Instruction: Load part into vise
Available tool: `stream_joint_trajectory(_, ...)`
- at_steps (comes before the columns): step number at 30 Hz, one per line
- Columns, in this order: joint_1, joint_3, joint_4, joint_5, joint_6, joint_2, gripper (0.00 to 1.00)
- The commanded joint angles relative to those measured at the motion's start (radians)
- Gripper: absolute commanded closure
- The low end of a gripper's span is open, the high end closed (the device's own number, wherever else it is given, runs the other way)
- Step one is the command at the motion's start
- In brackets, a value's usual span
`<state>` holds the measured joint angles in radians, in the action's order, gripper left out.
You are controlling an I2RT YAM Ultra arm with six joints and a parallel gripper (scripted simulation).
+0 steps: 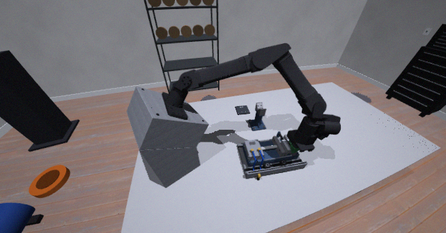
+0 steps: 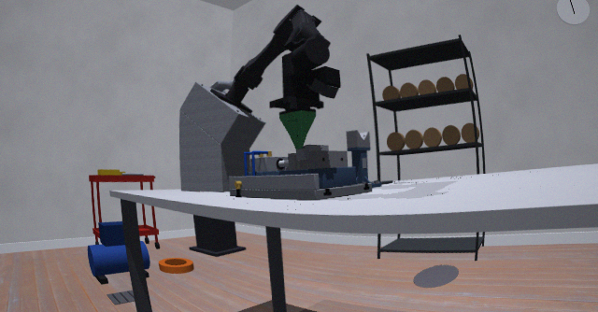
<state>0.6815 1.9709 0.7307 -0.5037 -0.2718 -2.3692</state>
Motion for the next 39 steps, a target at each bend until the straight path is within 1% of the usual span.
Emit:
stream_joint_trajectory(1, 0.004, -0.010, -0.011, 0.002, 0.008, 0.030, 1.00)
stream_joint_trajectory(21, 0.002, -0.026, -0.016, 0.005, 0.013, 0.036, 1.00)
stream_joint_trajectory(22, 0.001, -0.027, -0.004, 0.005, 0.013, 0.036, 1.00)
stream_joint_trajectory(24, -0.002, -0.019, -0.011, 0.005, 0.014, 0.038, 1.00)
stream_joint_trajectory(36, -0.008, -0.037, -0.016, 0.007, 0.019, 0.044, 1.00)
stream_joint_trajectory(38, -0.008, -0.037, -0.016, 0.007, 0.019, 0.044, 1.00)
stream_joint_trajectory(39, -0.002, -0.021, -0.020, 0.007, 0.020, 0.046, 1.00)
